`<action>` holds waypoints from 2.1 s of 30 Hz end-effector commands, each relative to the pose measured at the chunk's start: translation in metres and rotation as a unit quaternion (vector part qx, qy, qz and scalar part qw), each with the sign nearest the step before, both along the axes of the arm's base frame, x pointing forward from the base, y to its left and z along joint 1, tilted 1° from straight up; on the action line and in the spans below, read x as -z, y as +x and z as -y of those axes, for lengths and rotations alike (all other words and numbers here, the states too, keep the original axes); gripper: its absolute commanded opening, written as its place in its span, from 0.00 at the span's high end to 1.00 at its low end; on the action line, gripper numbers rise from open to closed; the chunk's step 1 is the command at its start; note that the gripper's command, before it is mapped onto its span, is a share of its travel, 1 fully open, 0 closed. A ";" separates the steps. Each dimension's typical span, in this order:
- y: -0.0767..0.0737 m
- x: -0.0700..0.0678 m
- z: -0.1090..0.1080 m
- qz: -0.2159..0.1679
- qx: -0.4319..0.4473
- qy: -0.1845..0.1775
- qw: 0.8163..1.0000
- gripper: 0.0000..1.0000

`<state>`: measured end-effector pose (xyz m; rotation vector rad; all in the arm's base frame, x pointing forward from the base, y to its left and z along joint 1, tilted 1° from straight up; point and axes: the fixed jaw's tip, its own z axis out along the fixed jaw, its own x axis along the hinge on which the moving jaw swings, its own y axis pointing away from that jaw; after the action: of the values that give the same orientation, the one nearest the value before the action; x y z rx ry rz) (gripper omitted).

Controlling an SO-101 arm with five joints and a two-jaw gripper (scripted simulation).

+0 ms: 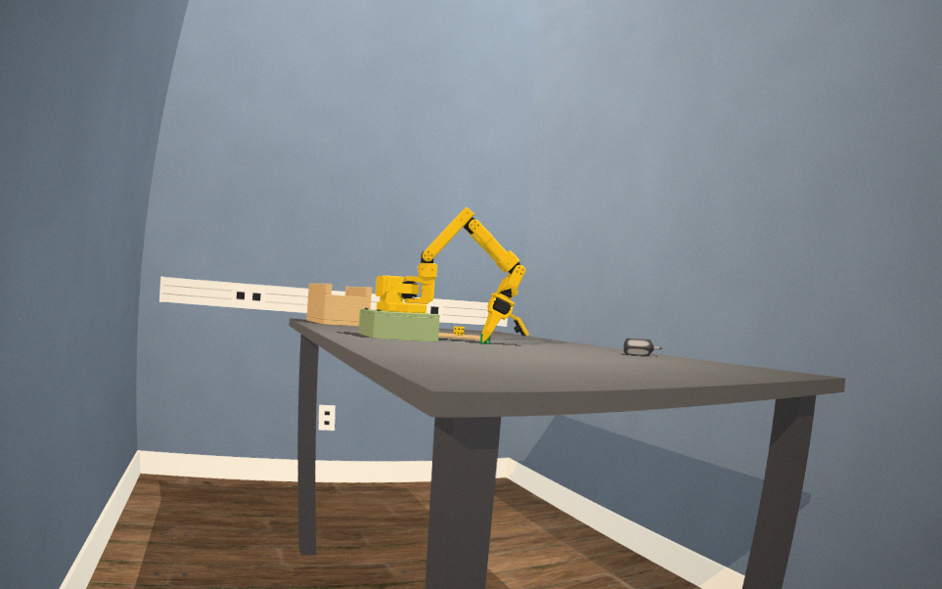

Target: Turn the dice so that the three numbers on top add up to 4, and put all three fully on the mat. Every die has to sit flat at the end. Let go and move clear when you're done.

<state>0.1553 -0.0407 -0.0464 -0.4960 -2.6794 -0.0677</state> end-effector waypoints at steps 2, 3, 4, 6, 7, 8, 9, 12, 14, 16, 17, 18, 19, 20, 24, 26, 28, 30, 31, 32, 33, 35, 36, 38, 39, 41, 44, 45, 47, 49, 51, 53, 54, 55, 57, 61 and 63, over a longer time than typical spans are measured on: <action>0.000 0.003 0.003 0.003 0.000 0.004 1.000 0.87; 0.000 0.003 0.003 0.003 0.000 0.004 1.000 0.87; 0.000 0.003 0.003 0.003 0.000 0.004 1.000 0.87; 0.000 0.003 0.004 0.003 0.001 0.005 1.000 0.88; 0.000 0.003 0.004 0.003 0.001 0.005 1.000 0.89; 0.000 0.003 0.004 0.003 0.001 0.005 1.000 0.89; 0.000 0.003 0.004 0.003 0.001 0.006 1.000 0.90; 0.000 0.003 0.005 0.003 0.001 0.006 1.000 0.90; 0.000 0.003 0.005 0.003 0.001 0.006 1.000 0.91; 0.000 0.003 0.005 0.003 0.001 0.006 1.000 0.91; 0.000 0.003 0.005 0.003 0.001 0.006 1.000 0.91; 0.000 0.003 0.005 0.003 0.001 0.006 1.000 0.91; 0.000 0.003 0.005 0.003 0.001 0.006 1.000 0.91; 0.000 0.003 0.005 0.003 0.001 0.006 1.000 0.91; 0.000 0.003 0.005 0.003 0.001 0.006 1.000 0.92; 0.000 0.003 0.005 0.003 0.001 0.006 1.000 0.94; 0.000 0.003 0.005 0.003 0.001 0.006 1.000 0.96; 0.000 0.003 0.005 0.003 0.001 0.006 1.000 0.98; 0.000 0.003 0.005 0.003 0.001 0.006 1.000 0.99; 0.000 0.003 0.005 0.003 0.001 0.006 1.000 0.99; 0.000 0.003 0.005 0.003 0.001 0.006 1.000 1.00; 0.000 0.003 0.005 0.003 0.001 0.006 1.000 1.00; 0.000 0.003 0.005 0.003 0.001 0.006 1.000 1.00; 0.000 0.003 0.005 0.003 0.001 0.006 1.000 1.00; 0.000 0.003 0.005 0.004 0.001 0.006 1.000 1.00; 0.000 0.002 0.005 0.007 0.001 0.005 1.000 1.00; 0.001 -0.002 0.005 0.019 0.001 0.001 1.000 1.00; 0.002 -0.004 0.005 0.025 0.001 -0.002 1.000 1.00; 0.003 -0.010 0.006 0.041 0.001 -0.007 0.999 1.00; 0.004 -0.016 0.006 0.061 0.001 -0.014 0.998 1.00; 0.005 -0.023 0.005 0.082 0.000 -0.022 0.996 1.00; 0.005 -0.026 0.005 0.094 0.000 -0.026 0.995 1.00; 0.005 -0.026 0.005 0.094 0.000 -0.026 0.995 1.00; 0.005 -0.029 0.005 0.105 0.000 -0.030 0.994 1.00; 0.005 -0.035 0.004 0.126 0.000 -0.037 0.991 1.00; 0.004 -0.043 0.003 0.162 0.000 -0.049 0.986 1.00; 0.003 -0.046 0.003 0.173 0.000 -0.053 0.983 1.00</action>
<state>0.1573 -0.0451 -0.0081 -0.5486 -2.9514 -0.0283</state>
